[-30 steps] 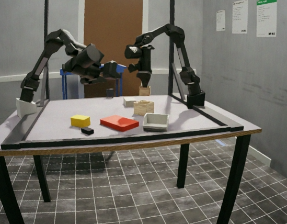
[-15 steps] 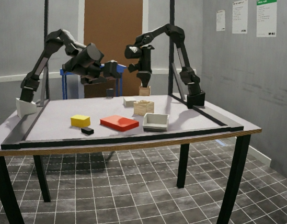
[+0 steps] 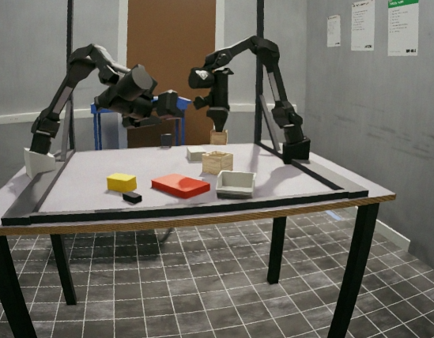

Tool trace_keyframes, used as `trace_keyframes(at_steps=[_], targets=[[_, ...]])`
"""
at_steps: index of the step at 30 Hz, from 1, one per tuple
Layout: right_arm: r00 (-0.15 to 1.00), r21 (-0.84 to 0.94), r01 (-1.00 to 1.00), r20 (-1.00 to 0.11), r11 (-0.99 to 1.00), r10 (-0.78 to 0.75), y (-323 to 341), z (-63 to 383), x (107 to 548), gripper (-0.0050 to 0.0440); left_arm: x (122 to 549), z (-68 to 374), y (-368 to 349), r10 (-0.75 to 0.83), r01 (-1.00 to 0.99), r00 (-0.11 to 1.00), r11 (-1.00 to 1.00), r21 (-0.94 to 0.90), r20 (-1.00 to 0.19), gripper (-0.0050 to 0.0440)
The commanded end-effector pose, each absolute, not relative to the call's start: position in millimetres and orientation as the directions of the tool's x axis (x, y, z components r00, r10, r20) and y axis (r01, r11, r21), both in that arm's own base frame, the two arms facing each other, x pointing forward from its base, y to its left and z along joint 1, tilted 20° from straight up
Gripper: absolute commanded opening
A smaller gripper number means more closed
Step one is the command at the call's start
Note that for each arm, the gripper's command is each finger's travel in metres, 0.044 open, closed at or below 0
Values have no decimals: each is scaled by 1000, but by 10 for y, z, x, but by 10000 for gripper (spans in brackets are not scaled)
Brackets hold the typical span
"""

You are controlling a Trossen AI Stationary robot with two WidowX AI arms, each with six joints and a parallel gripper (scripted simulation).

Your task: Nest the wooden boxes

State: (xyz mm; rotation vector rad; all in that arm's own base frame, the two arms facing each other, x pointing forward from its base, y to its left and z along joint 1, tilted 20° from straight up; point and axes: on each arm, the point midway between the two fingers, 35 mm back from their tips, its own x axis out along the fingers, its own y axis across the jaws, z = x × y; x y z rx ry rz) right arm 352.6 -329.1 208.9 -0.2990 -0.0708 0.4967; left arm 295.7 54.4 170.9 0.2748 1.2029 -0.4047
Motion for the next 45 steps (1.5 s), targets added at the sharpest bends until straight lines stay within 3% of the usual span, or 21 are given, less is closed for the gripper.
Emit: trace_keyframes(at_steps=[1,8,14,20,30,38,45], targets=[[877,-335,-454,-2,826,480,-3305,2179,3532,400,2976,1820,548,-145,442,333,897,18,-932,211],[878,-310,-456,-4,834,479,-3247,2228,3496,400,2976,1820,548,-145,442,333,897,18,-932,211],[878,-120,-474,0,872,478,-3126,2201,3414,400,2976,1820,548,-145,442,333,897,18,-932,211],[883,-145,-465,0,874,470,-3168,2271,3389,400,2976,1820,548,-145,442,333,897,18,-932,211],[930,-130,-365,0,922,368,-3421,2386,2974,400,2976,1820,548,-145,442,333,897,18,-932,211],[921,-127,-387,0,913,390,-3366,2421,3062,400,2976,1820,548,-145,442,333,897,18,-932,211],[865,-124,-497,0,859,501,-3055,2683,3508,400,2976,1820,548,-145,442,333,897,18,-932,211]])
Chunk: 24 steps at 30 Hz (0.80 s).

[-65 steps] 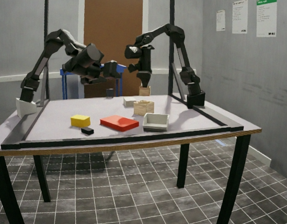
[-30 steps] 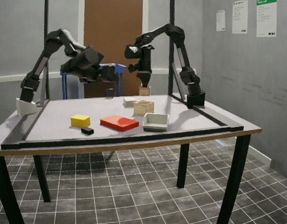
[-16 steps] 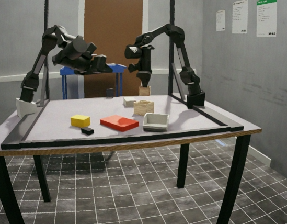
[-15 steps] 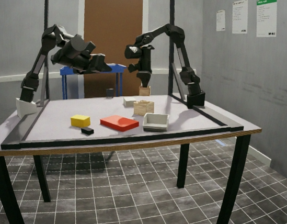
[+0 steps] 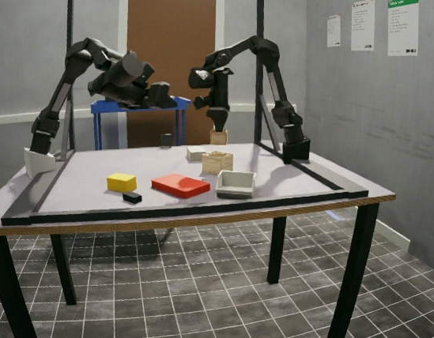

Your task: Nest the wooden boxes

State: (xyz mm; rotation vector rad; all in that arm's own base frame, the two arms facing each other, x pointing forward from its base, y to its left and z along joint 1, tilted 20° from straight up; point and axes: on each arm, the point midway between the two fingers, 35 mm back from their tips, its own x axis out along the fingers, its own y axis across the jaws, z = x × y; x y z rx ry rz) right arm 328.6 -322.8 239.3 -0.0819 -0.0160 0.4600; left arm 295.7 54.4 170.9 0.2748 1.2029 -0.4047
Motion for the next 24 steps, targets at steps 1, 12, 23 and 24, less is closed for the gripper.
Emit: trace_keyframes(at_steps=[1,12,23,24], targets=[[861,-124,-505,0,854,509,-3028,2703,3539,400,2976,1820,548,-145,442,333,897,18,-932,211],[859,-117,-509,0,853,513,-3013,2687,3550,400,2977,1820,542,-146,502,333,864,44,-932,211],[859,-117,-509,0,853,513,-3013,2687,3550,400,2973,1819,547,-145,717,332,681,149,-932,211],[859,-117,-509,0,853,513,-3013,2687,3550,400,2973,1819,547,-145,738,332,656,160,-932,211]])
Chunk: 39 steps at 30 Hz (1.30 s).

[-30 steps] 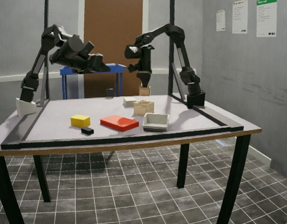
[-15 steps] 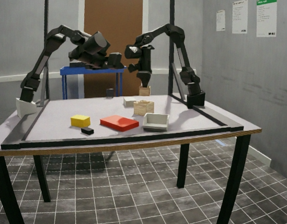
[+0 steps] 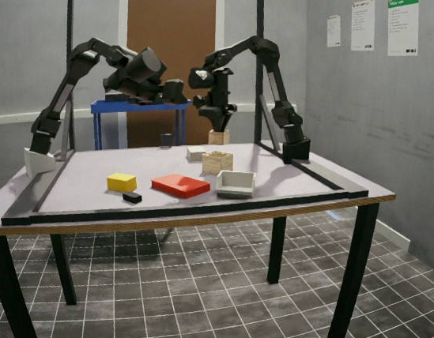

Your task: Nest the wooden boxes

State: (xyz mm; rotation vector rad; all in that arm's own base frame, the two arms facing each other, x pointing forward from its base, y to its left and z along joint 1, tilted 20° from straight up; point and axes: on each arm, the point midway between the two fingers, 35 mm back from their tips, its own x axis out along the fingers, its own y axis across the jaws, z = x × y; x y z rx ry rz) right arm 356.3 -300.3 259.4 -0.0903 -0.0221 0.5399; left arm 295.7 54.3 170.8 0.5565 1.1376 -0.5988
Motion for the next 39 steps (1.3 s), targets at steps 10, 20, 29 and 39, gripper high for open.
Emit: trace_keyframes(at_steps=[10,20,29,39], targets=[[859,-117,-509,0,853,513,-3013,2687,3550,400,2973,1818,547,-146,893,332,366,261,-932,211],[859,-117,-509,0,853,513,-3013,2687,3550,400,2973,1818,547,-146,942,331,102,319,-932,211],[859,-117,-509,0,853,513,-3013,2687,3550,400,2973,1818,547,-146,912,331,-204,356,-932,211],[859,-117,-509,0,853,513,-3013,2687,3550,400,2973,1818,547,-146,811,331,-460,360,-932,211]])
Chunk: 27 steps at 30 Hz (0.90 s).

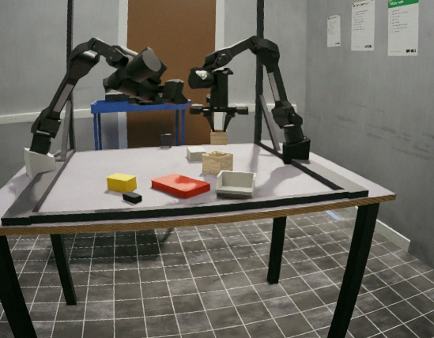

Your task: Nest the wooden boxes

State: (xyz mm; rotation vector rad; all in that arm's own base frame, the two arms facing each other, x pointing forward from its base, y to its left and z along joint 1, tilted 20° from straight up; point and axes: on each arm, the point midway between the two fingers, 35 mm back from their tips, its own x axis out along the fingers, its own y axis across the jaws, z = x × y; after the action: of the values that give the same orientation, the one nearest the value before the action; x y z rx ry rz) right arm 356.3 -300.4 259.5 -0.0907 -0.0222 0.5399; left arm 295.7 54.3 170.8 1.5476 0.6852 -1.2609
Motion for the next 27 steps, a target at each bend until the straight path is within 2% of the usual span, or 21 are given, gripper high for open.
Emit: trace_keyframes(at_steps=[1,9,15,27], targets=[[859,-117,-509,0,853,513,-3013,2687,3550,400,2973,1818,547,-146,794,331,-490,359,-932,211],[859,-117,-509,0,853,513,-3013,2687,3550,400,2973,1818,547,-146,625,331,-706,332,-932,211],[859,-117,-509,0,853,513,-3013,2687,3550,400,2973,1818,547,-146,535,331,-785,313,-932,211],[859,-117,-509,0,853,513,-3013,2687,3550,400,2989,1800,541,-145,503,334,-808,306,-931,211]])
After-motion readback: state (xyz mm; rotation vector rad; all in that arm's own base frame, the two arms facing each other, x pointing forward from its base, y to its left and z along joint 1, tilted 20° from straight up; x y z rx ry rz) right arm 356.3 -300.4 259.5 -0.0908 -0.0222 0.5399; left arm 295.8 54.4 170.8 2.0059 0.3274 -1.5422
